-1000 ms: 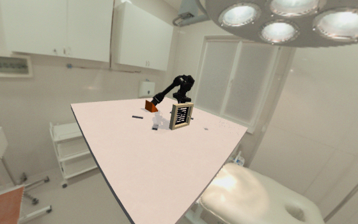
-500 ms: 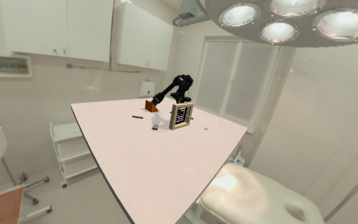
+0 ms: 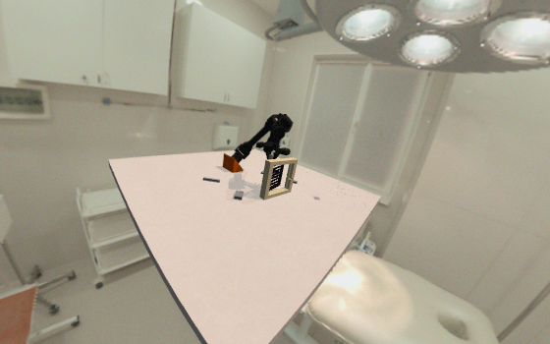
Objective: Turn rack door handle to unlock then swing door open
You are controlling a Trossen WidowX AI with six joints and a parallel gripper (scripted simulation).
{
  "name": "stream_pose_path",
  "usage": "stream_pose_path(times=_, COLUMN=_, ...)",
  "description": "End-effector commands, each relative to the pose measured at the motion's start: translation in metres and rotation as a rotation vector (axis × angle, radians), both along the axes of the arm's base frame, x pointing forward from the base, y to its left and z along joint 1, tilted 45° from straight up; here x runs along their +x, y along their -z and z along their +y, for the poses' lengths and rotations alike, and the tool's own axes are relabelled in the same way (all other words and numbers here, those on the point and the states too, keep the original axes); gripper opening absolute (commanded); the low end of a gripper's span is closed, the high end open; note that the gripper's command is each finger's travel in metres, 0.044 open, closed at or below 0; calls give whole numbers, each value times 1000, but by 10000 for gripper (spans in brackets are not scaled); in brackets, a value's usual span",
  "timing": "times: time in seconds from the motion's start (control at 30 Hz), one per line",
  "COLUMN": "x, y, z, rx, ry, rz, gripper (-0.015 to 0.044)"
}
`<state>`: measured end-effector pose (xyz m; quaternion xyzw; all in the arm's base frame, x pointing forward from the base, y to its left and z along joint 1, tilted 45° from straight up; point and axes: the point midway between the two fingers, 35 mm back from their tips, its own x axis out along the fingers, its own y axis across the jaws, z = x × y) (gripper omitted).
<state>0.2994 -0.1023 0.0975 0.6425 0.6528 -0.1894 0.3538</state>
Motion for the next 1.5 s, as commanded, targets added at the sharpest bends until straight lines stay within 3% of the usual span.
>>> stream_pose_path(times=0.0, x=-2, y=2, z=-2, rx=-17, ry=-56, rz=-70, gripper=14)
stream_pose_path(times=1.47, x=-56, y=54, z=-49, rx=-77, ry=-553, rz=-556, gripper=14)
